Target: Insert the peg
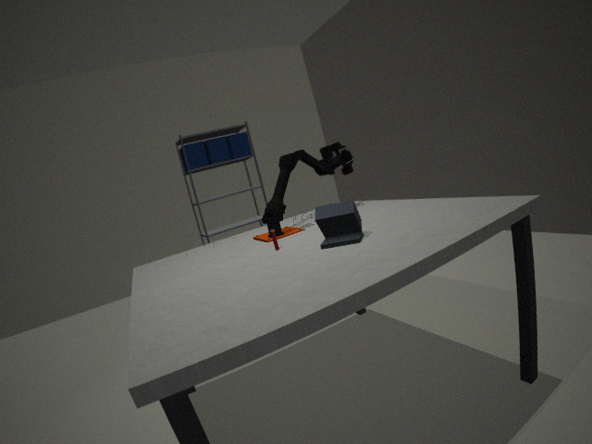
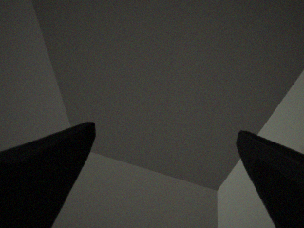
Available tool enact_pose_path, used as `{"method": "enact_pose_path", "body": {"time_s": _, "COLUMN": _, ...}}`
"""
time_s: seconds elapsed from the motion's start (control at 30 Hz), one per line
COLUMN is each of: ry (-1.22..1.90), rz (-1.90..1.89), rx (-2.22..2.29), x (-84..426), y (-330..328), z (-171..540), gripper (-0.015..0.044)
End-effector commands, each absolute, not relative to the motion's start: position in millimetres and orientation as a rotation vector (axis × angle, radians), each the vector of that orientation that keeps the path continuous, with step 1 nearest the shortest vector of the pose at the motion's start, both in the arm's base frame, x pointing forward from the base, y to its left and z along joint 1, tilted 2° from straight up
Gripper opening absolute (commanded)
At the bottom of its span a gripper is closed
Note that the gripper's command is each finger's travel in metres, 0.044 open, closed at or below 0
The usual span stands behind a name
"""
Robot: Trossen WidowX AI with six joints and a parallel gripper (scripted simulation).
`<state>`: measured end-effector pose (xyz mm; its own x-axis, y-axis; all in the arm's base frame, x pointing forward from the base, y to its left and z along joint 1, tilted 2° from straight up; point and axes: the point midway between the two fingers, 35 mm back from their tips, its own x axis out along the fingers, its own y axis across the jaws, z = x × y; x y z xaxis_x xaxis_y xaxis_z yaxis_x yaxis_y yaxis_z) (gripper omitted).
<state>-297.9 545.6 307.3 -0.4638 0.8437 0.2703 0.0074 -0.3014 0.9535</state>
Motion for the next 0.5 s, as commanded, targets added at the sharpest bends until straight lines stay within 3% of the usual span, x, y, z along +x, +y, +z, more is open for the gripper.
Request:
{"method": "enact_pose_path", "body": {"time_s": 0.0, "ry": 1.289, "rz": 1.796, "rx": 1.064, "x": -276.1, "y": 556.1, "z": 299.0, "gripper": 0.044}}
{"method": "enact_pose_path", "body": {"time_s": 0.47, "ry": 1.093, "rz": 1.658, "rx": 0.904, "x": -183.3, "y": 586.0, "z": 279.4, "gripper": 0.044}}
